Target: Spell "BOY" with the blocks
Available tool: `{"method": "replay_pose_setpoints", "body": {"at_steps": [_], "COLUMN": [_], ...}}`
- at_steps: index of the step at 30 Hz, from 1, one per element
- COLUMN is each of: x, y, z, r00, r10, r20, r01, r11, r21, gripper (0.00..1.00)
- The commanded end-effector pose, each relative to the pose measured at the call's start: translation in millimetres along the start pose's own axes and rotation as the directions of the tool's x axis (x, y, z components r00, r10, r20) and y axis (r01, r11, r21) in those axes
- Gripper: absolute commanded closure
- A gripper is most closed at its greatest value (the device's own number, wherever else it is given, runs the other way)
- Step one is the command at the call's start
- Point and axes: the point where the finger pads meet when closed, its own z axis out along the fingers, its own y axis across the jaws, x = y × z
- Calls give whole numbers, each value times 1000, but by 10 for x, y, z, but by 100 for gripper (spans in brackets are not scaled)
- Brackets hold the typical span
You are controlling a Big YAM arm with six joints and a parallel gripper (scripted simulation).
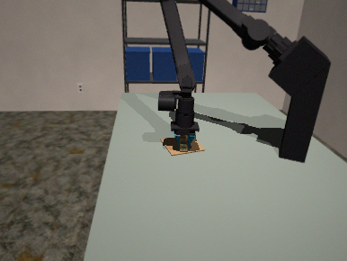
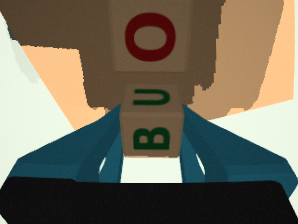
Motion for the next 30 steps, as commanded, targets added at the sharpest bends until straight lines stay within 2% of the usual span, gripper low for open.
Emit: {"method": "replay_pose_setpoints", "body": {"at_steps": [1, 30], "x": [-26, -60], "y": [-161, -96], "z": [23, 0], "r00": [1000, 1000], "r10": [-12, -6], "r20": [4, 5], "r01": [12, 6], "r11": [1000, 1000], "r21": [29, 22], "gripper": [73, 73]}}
